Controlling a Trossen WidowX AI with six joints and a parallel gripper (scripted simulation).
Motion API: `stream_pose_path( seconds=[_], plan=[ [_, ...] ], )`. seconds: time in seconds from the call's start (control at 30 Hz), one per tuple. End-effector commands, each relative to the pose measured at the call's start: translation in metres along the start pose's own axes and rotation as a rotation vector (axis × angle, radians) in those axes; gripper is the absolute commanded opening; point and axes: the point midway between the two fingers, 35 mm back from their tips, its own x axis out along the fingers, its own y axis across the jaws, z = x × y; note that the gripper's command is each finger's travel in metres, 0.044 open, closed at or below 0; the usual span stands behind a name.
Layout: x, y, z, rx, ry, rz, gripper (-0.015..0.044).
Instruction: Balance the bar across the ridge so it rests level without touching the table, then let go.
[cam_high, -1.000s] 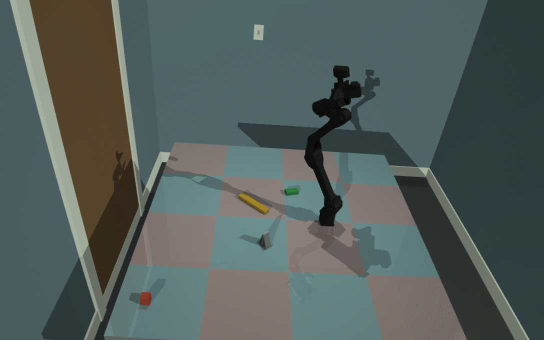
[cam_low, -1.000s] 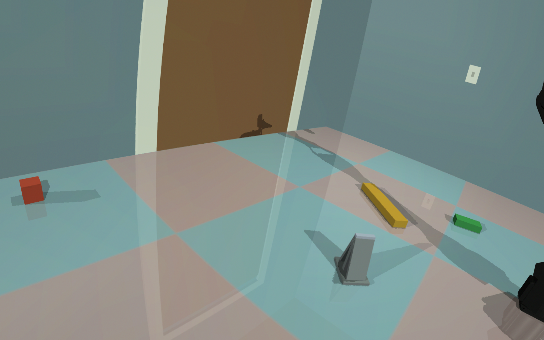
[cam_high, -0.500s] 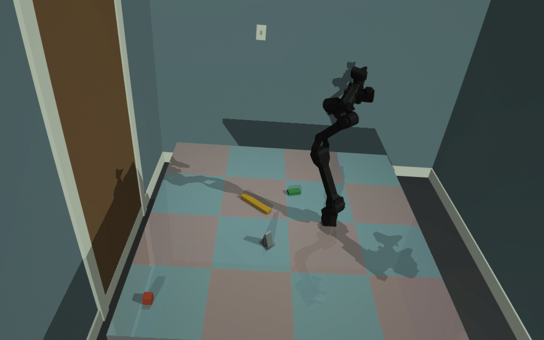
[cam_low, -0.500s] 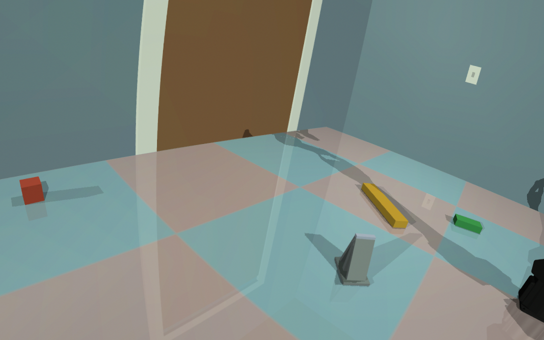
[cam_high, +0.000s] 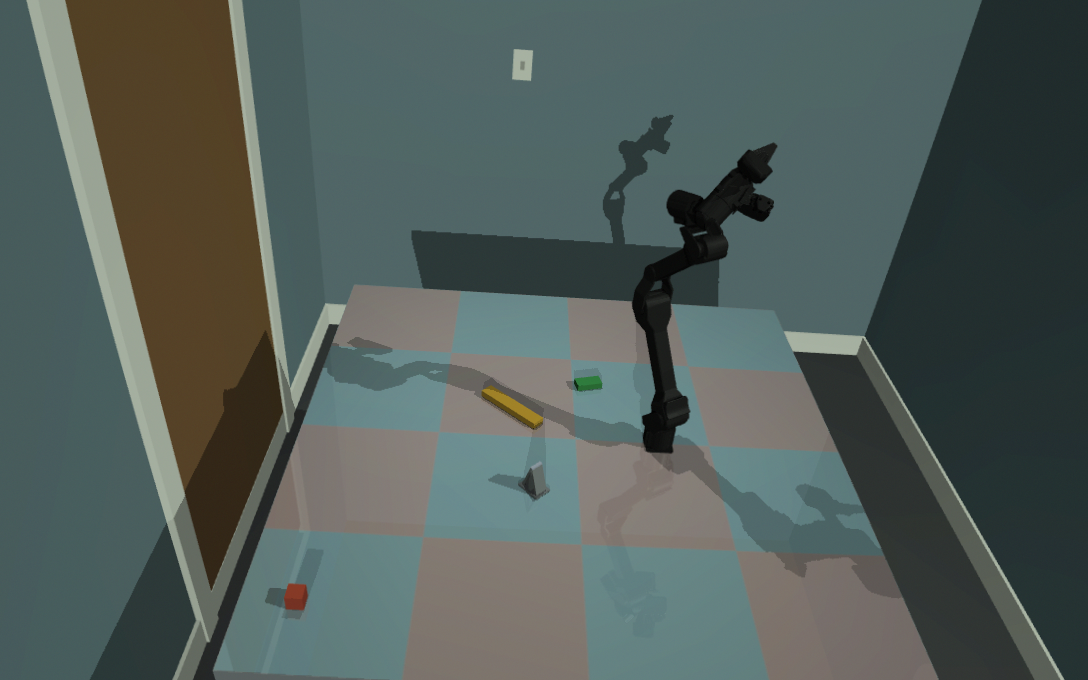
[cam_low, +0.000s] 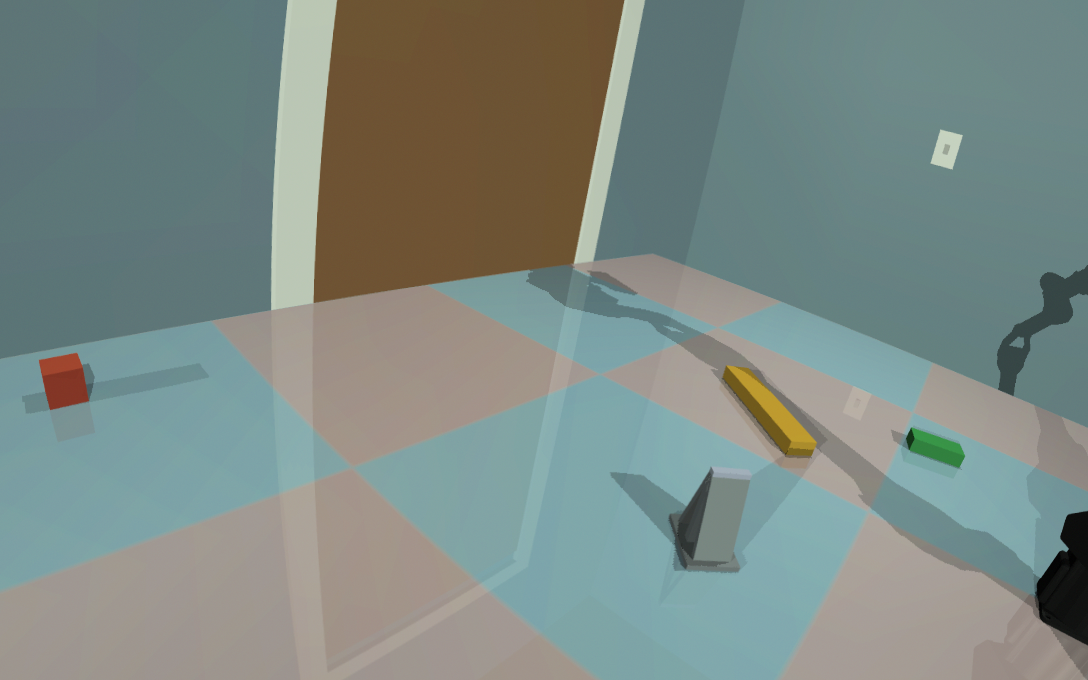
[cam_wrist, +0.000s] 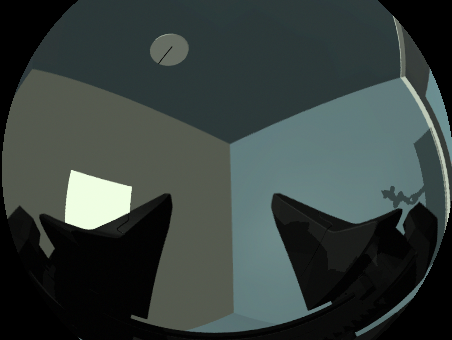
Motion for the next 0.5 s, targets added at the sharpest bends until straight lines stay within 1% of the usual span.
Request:
stream_pose_path(
  seconds=[0.0, 0.23, 0.47],
  plan=[
    [-0.005, 0.022, 0.018, 0.087, -0.040, 0.080, 0.0315],
    [-0.019, 0.060, 0.048, 0.236, -0.103, 0.238, 0.0315],
    [-0.044, 0.100, 0.075, 0.395, -0.138, 0.422, 0.0315]
  ],
)
